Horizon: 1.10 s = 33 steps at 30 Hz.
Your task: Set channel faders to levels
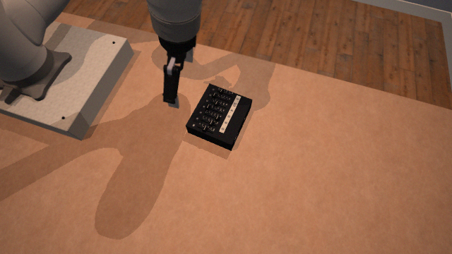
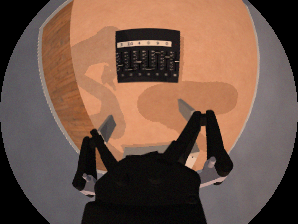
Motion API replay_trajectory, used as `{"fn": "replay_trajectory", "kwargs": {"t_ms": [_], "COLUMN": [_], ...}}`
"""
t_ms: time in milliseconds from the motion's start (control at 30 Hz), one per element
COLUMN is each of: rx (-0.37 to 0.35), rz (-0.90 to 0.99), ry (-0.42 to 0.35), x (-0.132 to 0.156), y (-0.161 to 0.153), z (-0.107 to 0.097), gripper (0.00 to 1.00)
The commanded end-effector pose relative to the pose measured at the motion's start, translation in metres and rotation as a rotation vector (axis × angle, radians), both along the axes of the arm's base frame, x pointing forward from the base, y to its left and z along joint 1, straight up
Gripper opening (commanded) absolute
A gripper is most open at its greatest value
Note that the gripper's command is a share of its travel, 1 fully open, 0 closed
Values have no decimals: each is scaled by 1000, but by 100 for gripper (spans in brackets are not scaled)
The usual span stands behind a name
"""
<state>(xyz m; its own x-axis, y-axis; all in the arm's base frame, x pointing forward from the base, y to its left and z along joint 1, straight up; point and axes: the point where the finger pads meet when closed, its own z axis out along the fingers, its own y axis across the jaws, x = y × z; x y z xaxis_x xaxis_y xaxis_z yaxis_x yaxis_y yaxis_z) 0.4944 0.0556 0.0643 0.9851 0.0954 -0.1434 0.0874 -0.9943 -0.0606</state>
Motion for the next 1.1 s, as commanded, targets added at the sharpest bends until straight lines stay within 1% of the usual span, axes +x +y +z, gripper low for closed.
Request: {"fn": "replay_trajectory", "kwargs": {"t_ms": [0, 733, 833, 900, 1067], "rx": [0, 3, 15, 15, 45], "rz": [0, 20, 132, 132, 511], "ry": [0, -3, -20, -20, -71], "x": [0, 2, 11, 11, 44], "y": [0, 0, -2, -2, -7], "z": [0, 1, 4, 4, 18], "gripper": [100, 100, 100, 100, 100]}}
